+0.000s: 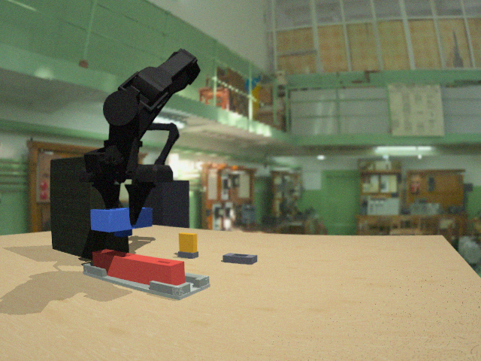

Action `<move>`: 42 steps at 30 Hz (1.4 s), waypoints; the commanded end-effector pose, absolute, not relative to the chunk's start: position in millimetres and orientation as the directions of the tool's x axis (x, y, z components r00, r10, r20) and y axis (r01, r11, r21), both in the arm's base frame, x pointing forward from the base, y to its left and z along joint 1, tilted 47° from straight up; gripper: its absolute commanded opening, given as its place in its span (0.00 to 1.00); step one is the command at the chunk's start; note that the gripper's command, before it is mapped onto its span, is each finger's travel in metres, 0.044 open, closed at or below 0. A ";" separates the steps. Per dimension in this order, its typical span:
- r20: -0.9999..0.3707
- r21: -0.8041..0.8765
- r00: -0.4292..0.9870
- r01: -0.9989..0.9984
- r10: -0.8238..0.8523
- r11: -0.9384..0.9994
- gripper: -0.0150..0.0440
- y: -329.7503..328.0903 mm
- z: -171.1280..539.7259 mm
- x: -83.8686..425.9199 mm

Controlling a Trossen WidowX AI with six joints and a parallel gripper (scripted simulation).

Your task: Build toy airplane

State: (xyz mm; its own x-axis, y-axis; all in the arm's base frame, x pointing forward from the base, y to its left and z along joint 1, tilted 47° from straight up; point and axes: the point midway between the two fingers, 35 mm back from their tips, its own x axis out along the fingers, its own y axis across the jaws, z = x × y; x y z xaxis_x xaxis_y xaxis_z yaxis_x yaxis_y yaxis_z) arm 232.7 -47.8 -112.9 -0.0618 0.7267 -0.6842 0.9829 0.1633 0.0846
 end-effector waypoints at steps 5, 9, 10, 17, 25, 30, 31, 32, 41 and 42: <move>-0.686 0.079 -0.063 0.984 0.725 0.160 0.59 -42.9 -118.8 232.1; -0.686 0.079 -0.063 0.984 0.725 0.160 0.59 -38.2 -123.4 231.8; -0.686 0.079 -0.063 0.984 0.725 0.160 0.59 -37.1 -124.6 231.7; -0.685 0.079 -0.063 0.984 0.725 0.160 0.59 -28.8 -132.4 230.8; -0.685 0.079 -0.063 0.984 0.726 0.160 0.59 -19.6 -140.7 229.2; -0.685 0.079 -0.063 0.984 0.726 0.160 0.59 -18.9 -141.4 229.1; -0.685 0.079 -0.063 0.984 0.726 0.160 0.59 -19.0 -141.5 229.1; -0.685 0.079 -0.063 0.984 0.726 0.160 0.59 -19.0 -141.5 229.1; -0.686 0.084 -0.062 0.983 0.725 0.163 0.52 -20.1 -140.7 229.9; -0.686 0.084 -0.062 0.983 0.725 0.163 0.51 -20.1 -140.7 229.9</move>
State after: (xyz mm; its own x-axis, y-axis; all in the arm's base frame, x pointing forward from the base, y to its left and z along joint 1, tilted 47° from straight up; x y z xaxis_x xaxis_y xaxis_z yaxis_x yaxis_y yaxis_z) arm 229.7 -19.8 -140.8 -0.0625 0.7258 -0.6851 0.9829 0.1638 0.0838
